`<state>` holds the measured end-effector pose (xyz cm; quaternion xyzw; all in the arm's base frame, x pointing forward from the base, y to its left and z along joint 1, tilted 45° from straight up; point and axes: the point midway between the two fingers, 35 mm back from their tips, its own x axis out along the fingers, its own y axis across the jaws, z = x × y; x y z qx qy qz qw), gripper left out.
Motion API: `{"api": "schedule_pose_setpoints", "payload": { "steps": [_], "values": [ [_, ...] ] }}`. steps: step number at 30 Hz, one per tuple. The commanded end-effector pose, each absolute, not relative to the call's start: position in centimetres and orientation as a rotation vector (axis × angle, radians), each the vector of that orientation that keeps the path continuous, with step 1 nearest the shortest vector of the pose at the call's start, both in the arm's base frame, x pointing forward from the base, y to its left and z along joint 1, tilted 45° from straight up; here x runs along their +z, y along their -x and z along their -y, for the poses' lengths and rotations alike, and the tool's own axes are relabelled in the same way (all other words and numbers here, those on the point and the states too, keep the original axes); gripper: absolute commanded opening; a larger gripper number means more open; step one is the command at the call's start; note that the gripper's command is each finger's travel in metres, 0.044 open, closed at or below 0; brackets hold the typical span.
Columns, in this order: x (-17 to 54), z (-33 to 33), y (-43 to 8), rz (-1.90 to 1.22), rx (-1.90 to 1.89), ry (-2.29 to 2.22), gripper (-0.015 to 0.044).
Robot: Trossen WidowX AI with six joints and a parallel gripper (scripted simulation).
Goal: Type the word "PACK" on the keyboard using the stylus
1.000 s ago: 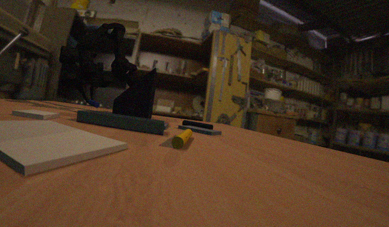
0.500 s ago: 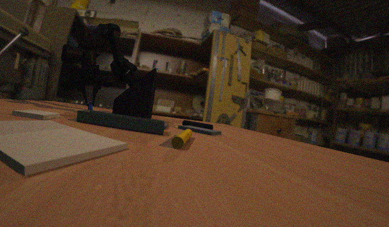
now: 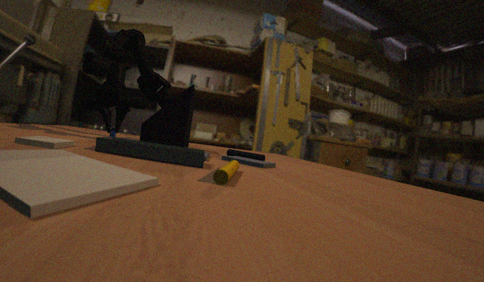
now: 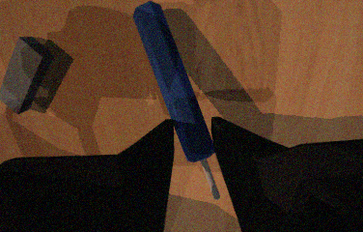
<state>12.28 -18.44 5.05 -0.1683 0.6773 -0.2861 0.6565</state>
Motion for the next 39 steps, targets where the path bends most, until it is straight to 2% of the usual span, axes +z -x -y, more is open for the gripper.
{"api": "schedule_pose_setpoints", "payload": {
  "steps": [1, 19, 39],
  "values": [
    [5.1, 19.0, -12.4, -1.481, -0.812, 0.317, 0.0],
    [5.3, 18.8, -13.4, -1.16, -1.282, 0.135, 0.0],
    [6.4, 17.8, -14.8, -0.566, -1.604, -0.052, 0.0]
  ]
}}
